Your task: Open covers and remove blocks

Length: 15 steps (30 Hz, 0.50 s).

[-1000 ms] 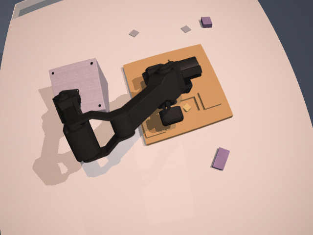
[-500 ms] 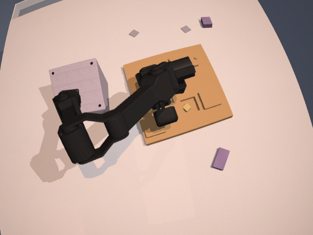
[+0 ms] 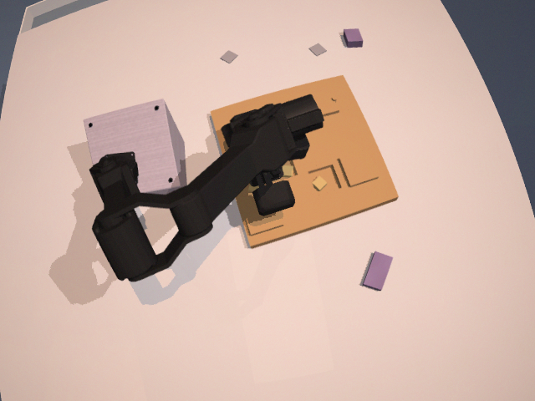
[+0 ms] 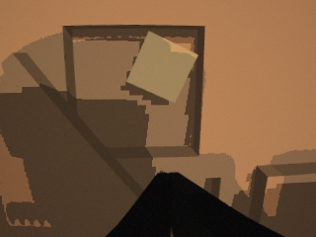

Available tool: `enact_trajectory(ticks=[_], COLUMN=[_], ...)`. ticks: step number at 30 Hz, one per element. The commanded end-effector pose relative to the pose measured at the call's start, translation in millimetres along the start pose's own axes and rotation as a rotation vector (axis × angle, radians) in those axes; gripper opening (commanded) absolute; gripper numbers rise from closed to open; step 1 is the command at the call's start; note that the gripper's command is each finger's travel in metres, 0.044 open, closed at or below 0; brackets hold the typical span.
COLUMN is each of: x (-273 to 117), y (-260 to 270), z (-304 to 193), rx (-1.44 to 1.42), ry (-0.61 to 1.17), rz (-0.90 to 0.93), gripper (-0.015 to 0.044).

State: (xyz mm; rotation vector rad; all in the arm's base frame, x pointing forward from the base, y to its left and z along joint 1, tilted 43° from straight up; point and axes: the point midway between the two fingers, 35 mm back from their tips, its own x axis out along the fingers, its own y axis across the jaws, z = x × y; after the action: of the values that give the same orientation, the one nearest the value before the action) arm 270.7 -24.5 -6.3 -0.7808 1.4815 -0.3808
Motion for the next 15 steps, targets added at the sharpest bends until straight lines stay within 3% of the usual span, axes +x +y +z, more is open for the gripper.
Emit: enact_trajectory(ticks=[1,15], x=[0.6,0.6], y=[3.3,12.5], z=[-7.7,-19.0], rx=[0.003,0.003], ry=[0.003,0.004], rz=[0.002,0.003], gripper=[0.0,0.0])
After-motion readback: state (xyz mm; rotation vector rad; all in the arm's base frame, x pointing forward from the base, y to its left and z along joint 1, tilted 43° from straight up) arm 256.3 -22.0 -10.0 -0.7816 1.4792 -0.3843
